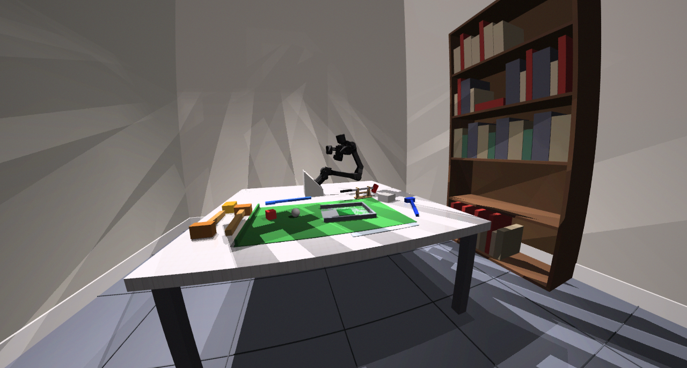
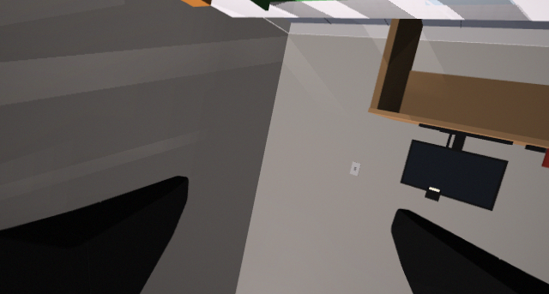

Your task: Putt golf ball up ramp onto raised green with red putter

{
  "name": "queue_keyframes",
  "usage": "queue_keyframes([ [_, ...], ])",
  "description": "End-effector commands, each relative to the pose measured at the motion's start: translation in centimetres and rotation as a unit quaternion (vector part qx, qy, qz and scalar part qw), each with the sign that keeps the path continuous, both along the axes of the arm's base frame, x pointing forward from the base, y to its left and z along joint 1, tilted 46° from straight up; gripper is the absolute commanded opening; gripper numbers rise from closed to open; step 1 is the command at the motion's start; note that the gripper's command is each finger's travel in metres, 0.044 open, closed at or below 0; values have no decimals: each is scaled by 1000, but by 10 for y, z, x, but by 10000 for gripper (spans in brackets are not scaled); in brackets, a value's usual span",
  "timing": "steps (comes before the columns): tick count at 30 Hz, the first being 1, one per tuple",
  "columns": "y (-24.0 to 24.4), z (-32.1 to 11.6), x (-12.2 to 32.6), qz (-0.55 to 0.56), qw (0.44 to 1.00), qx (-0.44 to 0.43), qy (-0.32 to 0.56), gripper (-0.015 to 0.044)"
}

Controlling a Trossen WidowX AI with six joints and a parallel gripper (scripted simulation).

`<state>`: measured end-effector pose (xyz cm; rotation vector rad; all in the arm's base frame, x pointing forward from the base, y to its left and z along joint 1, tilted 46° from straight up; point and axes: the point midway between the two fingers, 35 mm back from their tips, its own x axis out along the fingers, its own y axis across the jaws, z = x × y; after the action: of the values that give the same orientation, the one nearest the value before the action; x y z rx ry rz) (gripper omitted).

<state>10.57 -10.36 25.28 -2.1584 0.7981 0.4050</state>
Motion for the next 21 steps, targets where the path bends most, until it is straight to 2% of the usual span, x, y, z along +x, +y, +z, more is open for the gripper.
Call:
queue_keyframes([
  [1,0,0,0,5,1000,-4,2,426],
  [5,-3,-3,6,114,988,-87,53,440],
  [8,-6,-7,14,229,952,-178,95,440],
  [10,-7,-10,20,302,915,-239,116,440],
  [12,-6,-21,26,361,890,-248,129,440],
  [15,-4,-24,32,430,836,-311,136,440],
  [21,2,-30,46,551,699,-437,131,440],
])
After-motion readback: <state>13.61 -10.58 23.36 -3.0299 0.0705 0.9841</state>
